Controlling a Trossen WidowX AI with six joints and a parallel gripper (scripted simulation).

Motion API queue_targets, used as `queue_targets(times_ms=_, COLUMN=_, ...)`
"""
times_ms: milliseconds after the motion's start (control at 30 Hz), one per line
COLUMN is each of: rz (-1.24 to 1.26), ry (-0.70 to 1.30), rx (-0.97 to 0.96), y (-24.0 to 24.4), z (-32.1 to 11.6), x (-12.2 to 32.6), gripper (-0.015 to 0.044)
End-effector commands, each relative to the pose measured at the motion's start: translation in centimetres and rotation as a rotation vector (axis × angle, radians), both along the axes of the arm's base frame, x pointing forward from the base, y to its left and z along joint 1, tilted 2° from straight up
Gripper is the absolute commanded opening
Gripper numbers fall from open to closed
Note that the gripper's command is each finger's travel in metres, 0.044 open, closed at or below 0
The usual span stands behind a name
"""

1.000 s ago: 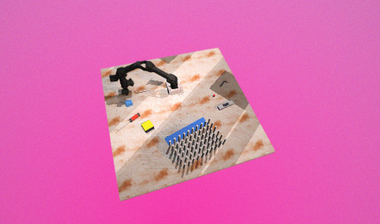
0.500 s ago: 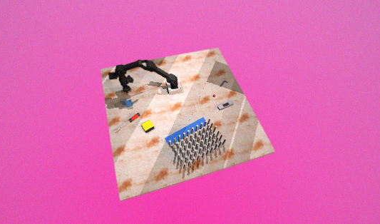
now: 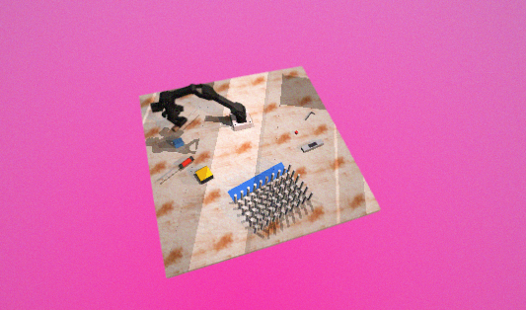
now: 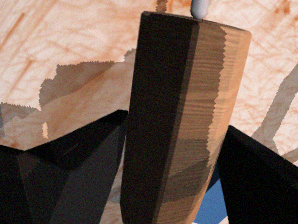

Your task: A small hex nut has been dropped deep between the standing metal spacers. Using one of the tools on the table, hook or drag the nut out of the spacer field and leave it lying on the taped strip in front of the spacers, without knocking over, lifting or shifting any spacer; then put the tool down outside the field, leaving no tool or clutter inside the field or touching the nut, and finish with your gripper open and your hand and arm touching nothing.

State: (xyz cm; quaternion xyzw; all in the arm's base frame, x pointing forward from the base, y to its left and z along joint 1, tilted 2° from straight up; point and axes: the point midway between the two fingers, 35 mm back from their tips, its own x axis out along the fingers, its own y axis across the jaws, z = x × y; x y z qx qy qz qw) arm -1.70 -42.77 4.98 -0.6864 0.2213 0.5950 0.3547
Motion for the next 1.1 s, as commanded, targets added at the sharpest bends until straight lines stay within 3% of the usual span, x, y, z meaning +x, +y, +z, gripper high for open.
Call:
queue_targets(times_ms=0, rz=0.117, ry=0.003, rx=0.001, y=0.3, z=0.0, x=0.0, gripper=0.0000)
queue_targets(times_ms=233, rz=0.332, ry=-0.007, rx=0.006, y=1.0, z=0.0, x=0.0, gripper=0.0000)
queue_targets(times_ms=1067, rz=0.333, ry=-0.009, rx=0.005, y=0.8, z=-3.2, x=0.2, gripper=0.0000)
